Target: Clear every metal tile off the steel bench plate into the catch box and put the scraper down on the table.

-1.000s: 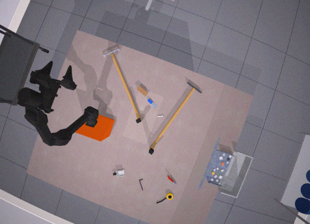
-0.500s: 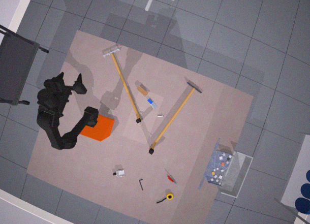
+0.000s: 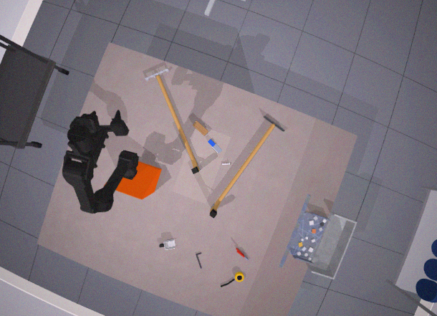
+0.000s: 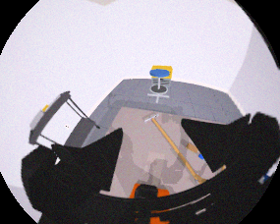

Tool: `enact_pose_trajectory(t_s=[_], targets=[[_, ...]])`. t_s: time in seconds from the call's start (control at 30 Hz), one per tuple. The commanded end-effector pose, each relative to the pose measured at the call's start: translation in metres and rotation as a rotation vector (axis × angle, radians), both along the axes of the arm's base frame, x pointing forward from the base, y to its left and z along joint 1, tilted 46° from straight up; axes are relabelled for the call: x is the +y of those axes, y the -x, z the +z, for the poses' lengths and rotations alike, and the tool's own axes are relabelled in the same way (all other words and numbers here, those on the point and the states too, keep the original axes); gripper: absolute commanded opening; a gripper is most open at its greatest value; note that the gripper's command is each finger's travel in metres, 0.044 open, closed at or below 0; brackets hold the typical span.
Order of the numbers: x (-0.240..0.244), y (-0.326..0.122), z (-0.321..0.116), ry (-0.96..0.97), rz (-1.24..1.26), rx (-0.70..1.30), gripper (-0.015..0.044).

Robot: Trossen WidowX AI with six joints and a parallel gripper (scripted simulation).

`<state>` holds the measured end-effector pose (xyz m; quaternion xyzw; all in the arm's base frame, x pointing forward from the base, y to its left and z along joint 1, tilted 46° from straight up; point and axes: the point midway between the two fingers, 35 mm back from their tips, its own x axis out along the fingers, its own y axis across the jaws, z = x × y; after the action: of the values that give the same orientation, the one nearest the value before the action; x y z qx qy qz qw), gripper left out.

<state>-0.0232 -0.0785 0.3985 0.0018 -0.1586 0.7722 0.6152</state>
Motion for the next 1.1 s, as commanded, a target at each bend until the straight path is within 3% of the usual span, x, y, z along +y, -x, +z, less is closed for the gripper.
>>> enact_pose_trajectory(t_s=[0.0, 0.77, 1.07], targets=[[-0.003, -0.001, -0.002, -0.008, -0.003, -0.006, 0.0440], [-0.003, -0.001, -0.002, -0.009, -0.004, -0.005, 0.0440], [-0.010, 0.007, 0.022, -0.096, -0.054, 0.052, 0.0440]])
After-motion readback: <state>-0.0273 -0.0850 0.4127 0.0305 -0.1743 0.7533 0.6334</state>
